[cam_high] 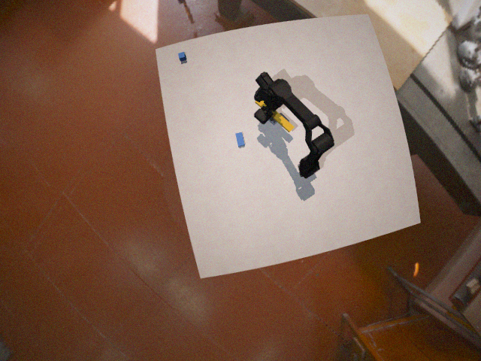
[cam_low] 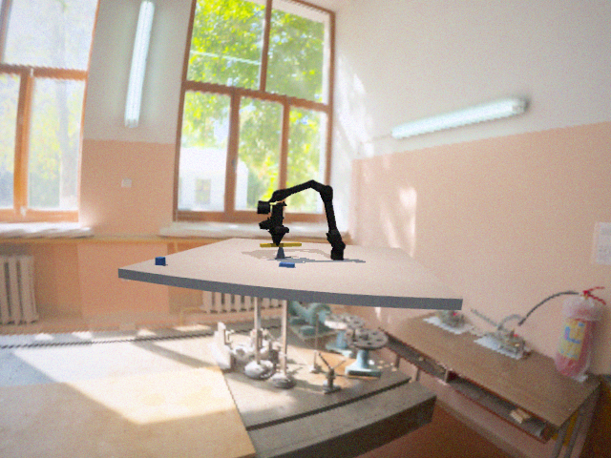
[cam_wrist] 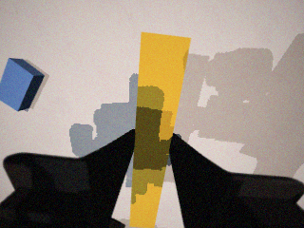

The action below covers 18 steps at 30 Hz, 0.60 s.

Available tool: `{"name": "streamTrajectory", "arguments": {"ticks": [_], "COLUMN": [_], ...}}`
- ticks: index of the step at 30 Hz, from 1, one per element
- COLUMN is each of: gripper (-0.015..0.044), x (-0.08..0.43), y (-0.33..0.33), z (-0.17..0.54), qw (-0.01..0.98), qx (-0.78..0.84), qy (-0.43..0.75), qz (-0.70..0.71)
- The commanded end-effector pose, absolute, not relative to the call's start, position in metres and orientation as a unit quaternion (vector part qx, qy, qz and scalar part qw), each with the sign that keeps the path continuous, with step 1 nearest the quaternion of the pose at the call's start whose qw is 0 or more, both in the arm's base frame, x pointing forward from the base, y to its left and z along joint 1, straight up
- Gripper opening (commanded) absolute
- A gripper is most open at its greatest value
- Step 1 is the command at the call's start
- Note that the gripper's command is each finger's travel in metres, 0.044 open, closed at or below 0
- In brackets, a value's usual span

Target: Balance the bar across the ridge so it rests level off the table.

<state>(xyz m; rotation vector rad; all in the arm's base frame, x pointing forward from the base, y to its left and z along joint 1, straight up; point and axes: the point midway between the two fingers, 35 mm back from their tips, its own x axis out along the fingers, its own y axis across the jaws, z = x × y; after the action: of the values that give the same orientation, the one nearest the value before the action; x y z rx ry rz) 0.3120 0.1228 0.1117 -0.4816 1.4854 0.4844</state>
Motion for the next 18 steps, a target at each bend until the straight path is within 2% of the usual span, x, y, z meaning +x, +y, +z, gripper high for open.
{"name": "streamTrajectory", "arguments": {"ticks": [1,11,17,18], "gripper": [0.0,0.0,0.0157,0.0167], "x": [0.312,0.312,0.312,0.312], "y": [0.1228,0.1228,0.1228,0.1228], "z": [0.1117,0.1117,0.1117,0.1117], "qw": [0.684,0.684,0.684,0.684], "qx": [-0.215,-0.215,-0.215,-0.215], "qy": [0.663,0.663,0.663,0.663], "qz": [0.216,0.216,0.216,0.216]}}
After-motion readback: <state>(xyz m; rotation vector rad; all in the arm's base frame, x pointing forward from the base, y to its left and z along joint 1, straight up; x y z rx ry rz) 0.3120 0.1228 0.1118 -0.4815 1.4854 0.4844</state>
